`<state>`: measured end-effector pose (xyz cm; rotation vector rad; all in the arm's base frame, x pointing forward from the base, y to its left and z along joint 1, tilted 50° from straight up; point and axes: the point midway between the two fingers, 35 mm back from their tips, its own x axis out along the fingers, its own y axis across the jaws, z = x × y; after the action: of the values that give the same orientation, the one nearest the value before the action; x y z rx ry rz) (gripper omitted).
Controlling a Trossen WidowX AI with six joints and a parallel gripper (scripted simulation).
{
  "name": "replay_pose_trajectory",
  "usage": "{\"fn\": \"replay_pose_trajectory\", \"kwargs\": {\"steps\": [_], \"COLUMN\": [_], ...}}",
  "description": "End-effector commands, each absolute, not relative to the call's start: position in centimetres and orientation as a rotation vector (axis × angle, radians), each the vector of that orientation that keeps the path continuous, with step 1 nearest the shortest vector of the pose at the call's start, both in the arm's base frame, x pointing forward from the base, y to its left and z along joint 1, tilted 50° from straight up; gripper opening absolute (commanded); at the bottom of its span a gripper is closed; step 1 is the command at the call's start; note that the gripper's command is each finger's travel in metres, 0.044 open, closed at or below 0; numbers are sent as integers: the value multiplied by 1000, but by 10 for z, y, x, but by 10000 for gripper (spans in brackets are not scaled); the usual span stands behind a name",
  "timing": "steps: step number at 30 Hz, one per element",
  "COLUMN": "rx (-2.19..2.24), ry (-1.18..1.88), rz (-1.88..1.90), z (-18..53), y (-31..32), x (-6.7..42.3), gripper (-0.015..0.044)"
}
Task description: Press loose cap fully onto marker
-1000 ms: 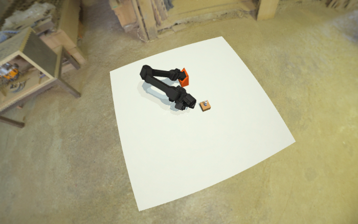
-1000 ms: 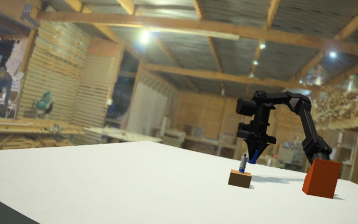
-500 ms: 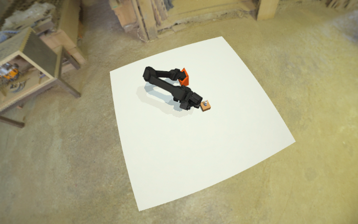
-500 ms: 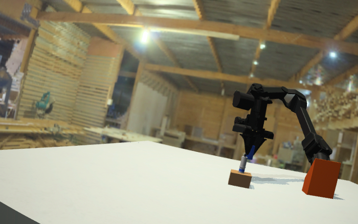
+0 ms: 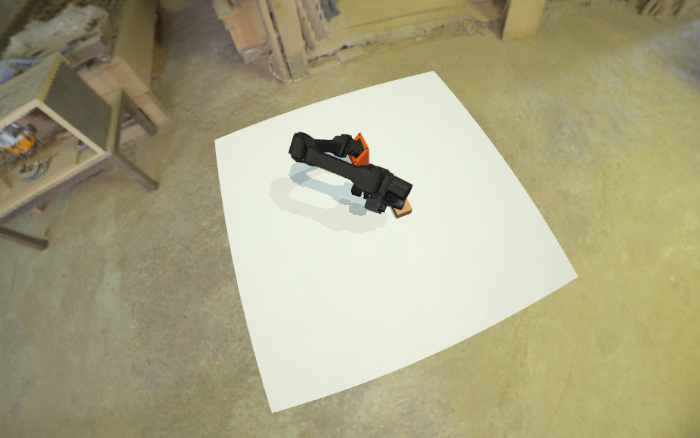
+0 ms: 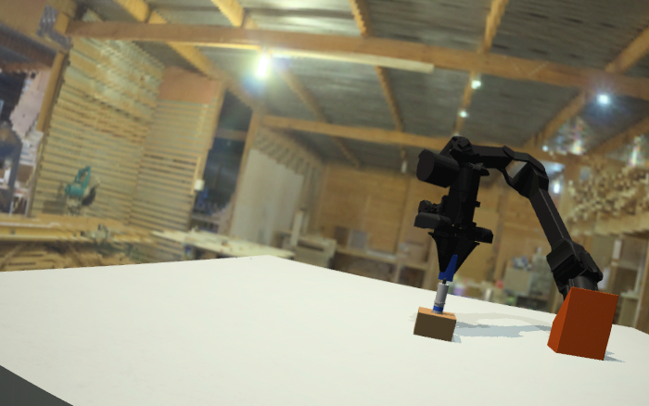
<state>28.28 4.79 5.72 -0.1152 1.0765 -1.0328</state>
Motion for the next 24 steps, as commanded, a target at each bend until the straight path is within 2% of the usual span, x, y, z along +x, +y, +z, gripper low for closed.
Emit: {"fn": "replay_pose_trajectory", "kwargs": {"steps": [1, 24], "rx": [-110, -114], "ry": [1077, 1070], "rz": [-1031, -1041], "z": [51, 9], "y": [62, 127], "x": [285, 285], "gripper": [0, 0]}}
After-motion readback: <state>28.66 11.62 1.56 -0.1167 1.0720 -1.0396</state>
